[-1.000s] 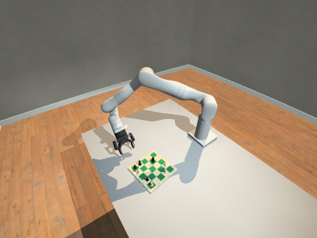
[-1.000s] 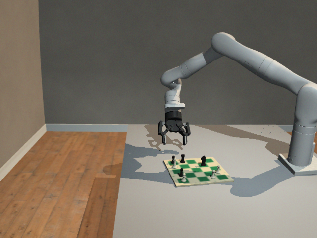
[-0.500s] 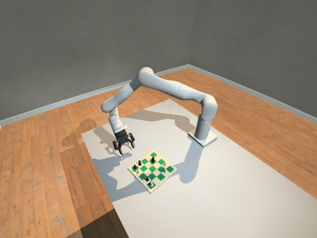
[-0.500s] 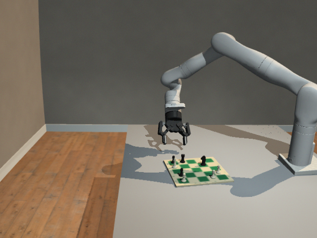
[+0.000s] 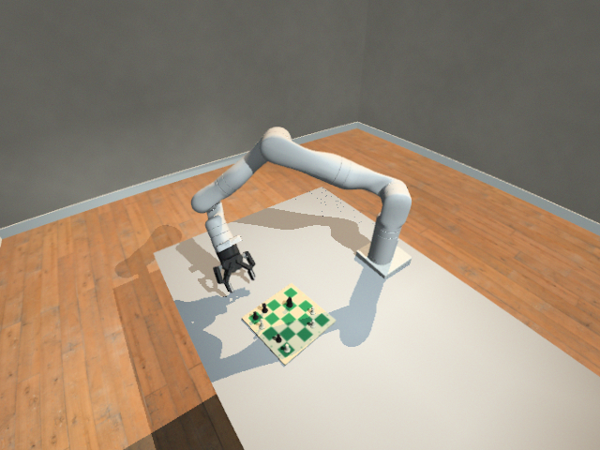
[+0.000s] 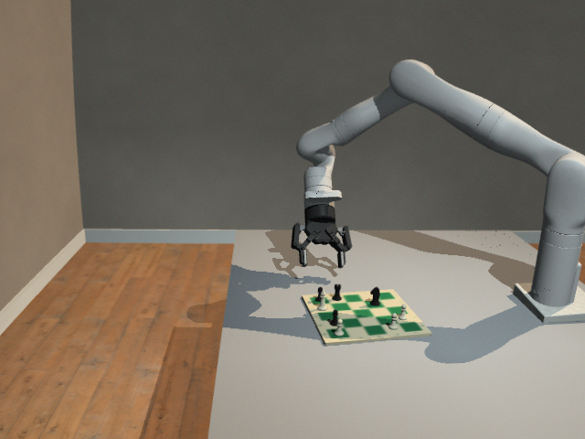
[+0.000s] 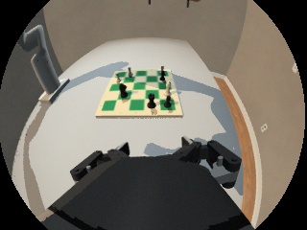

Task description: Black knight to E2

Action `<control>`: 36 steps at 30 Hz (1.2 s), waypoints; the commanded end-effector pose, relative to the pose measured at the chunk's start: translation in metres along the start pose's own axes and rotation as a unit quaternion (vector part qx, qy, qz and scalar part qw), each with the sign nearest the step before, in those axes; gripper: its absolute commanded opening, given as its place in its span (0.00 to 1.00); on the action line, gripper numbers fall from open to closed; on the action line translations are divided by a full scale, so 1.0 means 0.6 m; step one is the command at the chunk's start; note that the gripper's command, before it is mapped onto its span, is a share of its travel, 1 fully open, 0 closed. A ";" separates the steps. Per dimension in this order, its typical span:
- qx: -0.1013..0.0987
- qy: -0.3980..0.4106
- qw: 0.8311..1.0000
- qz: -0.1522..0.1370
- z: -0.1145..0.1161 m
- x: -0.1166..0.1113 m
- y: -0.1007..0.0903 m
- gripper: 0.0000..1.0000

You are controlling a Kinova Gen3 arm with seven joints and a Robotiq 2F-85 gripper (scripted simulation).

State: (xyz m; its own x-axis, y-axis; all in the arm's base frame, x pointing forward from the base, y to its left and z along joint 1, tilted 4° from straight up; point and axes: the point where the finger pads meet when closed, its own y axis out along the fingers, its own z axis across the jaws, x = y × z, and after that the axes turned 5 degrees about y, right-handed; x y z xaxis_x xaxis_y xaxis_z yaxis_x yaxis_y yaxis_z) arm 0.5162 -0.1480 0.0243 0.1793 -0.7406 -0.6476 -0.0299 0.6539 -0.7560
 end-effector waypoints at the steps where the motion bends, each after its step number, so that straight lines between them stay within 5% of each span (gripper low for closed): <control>1: 0.001 -0.001 1.000 -0.001 0.001 -0.001 -0.002 1.00; 10: -0.001 -0.002 1.000 -0.001 0.002 -0.005 -0.008 1.00; 26: -0.001 -0.002 1.000 -0.001 0.012 -0.084 -0.115 1.00; 36: -0.003 -0.002 1.000 0.000 0.011 -0.088 -0.116 1.00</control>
State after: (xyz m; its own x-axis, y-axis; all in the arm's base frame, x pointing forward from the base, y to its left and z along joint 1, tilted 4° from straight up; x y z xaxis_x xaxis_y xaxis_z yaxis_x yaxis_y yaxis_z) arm 0.5150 -0.1539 0.1106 0.1807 -0.7384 -0.6497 -0.0372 0.6549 -0.7548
